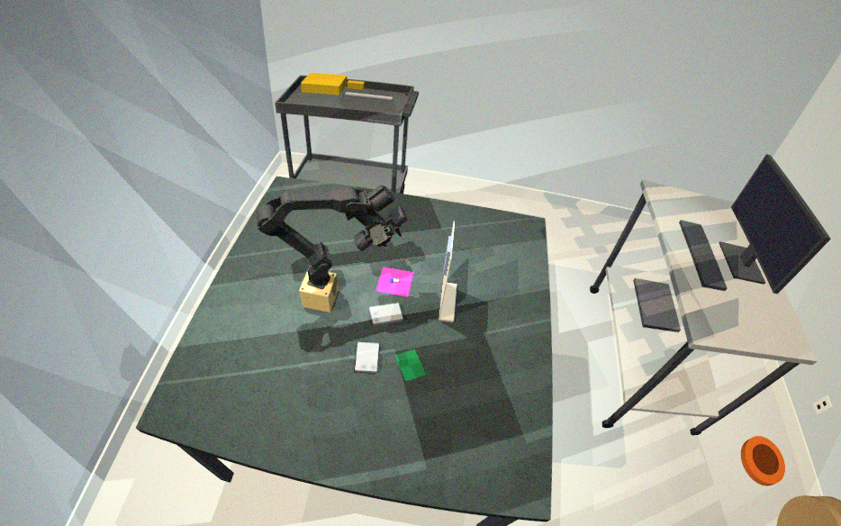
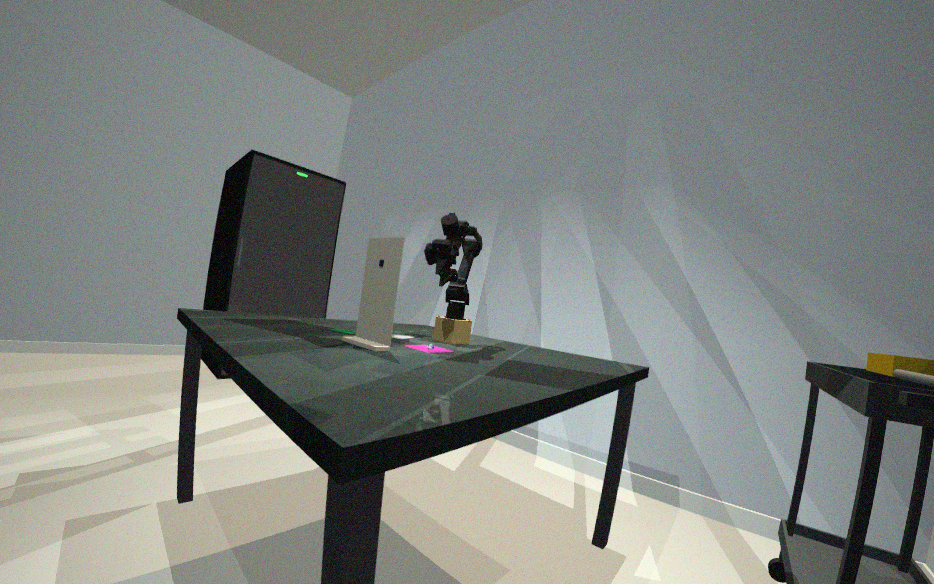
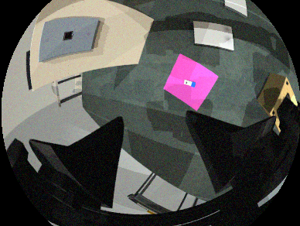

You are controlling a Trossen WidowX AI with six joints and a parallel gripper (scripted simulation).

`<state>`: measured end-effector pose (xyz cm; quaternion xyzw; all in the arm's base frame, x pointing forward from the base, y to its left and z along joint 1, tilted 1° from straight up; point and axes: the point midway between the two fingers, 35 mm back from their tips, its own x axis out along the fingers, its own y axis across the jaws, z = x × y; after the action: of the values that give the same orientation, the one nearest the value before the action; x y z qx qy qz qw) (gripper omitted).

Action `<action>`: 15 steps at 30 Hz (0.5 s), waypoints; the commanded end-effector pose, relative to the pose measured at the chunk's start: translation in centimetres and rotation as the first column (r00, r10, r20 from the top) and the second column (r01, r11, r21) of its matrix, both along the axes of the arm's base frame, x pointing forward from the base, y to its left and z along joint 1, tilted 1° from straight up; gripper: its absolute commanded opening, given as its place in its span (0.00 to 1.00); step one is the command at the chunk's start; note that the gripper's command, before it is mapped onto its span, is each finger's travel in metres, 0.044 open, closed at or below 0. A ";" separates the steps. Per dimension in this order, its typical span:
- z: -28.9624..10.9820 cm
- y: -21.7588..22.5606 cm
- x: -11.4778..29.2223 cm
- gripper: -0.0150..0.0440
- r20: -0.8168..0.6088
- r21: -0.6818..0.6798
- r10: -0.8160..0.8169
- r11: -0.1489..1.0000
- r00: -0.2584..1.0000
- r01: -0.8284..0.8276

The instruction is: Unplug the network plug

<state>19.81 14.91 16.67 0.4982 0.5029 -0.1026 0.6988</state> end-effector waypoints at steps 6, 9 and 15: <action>0.4 0.0 -0.1 1.00 0.007 0.007 0.007 1.000 1.000 -0.007; 0.4 0.0 -0.1 1.00 0.007 0.007 0.007 1.000 1.000 -0.007; 0.4 0.0 -0.1 1.00 0.007 0.007 0.007 1.000 1.000 -0.007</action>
<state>19.83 14.92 16.90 0.4996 0.5015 -0.1006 0.6991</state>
